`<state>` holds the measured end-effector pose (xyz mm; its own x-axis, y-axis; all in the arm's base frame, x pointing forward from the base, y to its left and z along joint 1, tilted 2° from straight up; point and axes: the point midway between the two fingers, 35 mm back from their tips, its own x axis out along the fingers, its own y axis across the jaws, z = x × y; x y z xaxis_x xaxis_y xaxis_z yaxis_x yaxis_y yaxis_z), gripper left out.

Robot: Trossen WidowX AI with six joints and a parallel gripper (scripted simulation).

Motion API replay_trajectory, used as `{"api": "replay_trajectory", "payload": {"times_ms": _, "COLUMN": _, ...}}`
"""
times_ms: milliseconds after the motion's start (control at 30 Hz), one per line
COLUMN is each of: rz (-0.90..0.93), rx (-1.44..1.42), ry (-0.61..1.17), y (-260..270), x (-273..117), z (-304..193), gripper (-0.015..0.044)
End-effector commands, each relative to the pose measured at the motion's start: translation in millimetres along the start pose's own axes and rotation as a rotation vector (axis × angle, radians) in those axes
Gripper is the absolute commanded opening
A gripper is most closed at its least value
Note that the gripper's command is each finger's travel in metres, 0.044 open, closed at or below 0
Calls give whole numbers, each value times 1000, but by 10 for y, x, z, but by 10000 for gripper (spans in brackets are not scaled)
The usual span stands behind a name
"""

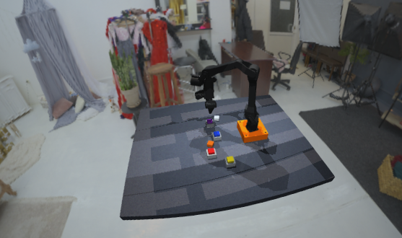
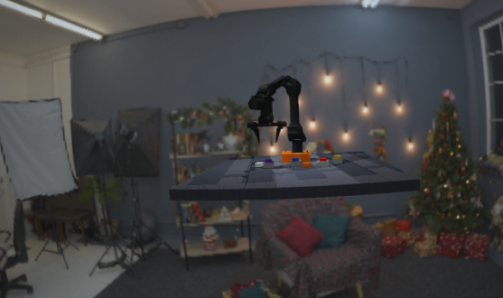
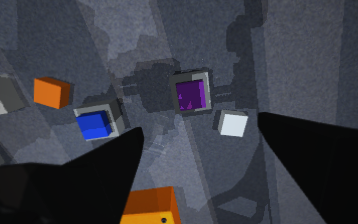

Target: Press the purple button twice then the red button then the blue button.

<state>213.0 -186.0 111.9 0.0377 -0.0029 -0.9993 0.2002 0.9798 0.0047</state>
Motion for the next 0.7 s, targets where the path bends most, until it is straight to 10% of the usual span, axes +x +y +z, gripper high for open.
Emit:
{"api": "replay_trajectory", "payload": {"times_ms": 0, "rz": 23, "rx": -20, "ry": 16, "y": -13, "x": -23, "z": -13, "gripper": 400}}
{"api": "replay_trajectory", "payload": {"times_ms": 467, "rz": 23, "rx": -20, "ry": 16, "y": 3, "x": 594, "z": -24, "gripper": 32}}
{"api": "replay_trajectory", "payload": {"times_ms": 667, "rz": 23, "rx": -20, "ry": 16, "y": 3, "x": 594, "z": -24, "gripper": 20}}
